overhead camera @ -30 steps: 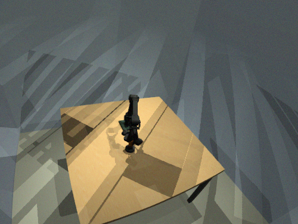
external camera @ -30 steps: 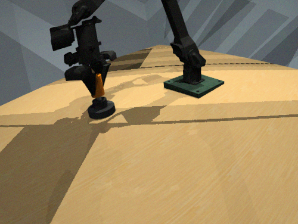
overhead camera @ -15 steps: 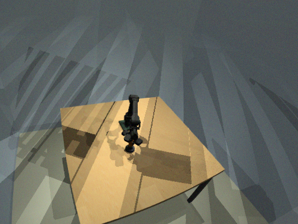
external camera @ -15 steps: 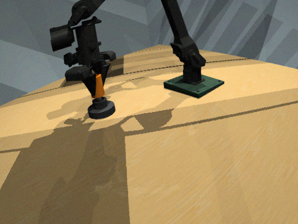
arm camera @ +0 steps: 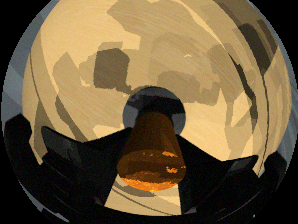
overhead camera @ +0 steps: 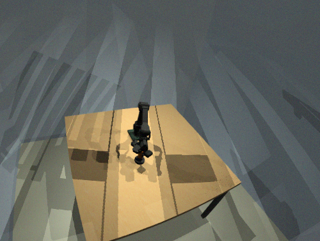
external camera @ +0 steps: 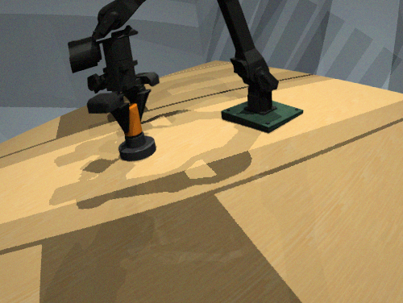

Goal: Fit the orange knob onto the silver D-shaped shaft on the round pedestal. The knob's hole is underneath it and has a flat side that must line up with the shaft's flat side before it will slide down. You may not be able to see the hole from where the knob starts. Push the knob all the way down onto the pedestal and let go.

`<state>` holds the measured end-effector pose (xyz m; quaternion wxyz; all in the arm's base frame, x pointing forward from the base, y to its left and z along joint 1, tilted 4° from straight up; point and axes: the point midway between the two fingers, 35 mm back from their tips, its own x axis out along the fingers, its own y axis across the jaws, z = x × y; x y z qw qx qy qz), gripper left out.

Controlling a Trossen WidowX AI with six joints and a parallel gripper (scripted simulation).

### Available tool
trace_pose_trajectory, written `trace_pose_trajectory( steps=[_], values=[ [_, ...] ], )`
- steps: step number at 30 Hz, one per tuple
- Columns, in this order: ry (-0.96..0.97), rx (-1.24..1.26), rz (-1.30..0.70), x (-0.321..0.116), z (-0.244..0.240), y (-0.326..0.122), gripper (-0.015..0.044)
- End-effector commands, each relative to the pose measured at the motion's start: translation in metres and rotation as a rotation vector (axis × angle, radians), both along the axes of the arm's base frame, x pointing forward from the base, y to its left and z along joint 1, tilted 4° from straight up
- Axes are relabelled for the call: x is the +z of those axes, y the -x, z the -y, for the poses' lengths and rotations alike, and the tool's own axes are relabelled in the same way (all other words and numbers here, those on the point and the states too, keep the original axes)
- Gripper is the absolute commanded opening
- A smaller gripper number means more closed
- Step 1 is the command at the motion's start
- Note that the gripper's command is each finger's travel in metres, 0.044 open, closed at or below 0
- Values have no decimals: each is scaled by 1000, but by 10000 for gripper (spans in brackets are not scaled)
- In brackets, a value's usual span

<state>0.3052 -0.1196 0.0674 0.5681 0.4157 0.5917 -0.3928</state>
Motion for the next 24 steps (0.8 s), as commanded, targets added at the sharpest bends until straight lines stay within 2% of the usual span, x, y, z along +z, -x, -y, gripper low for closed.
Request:
trace_pose_trajectory(
  steps=[1, 16, 24],
  values=[
    [2, 23, -2, -4, 0, 1, 0],
    [-1, 51, 2, -5, 0, 1, 0],
    [-1, 51, 2, -5, 0, 1, 210]
  ],
)
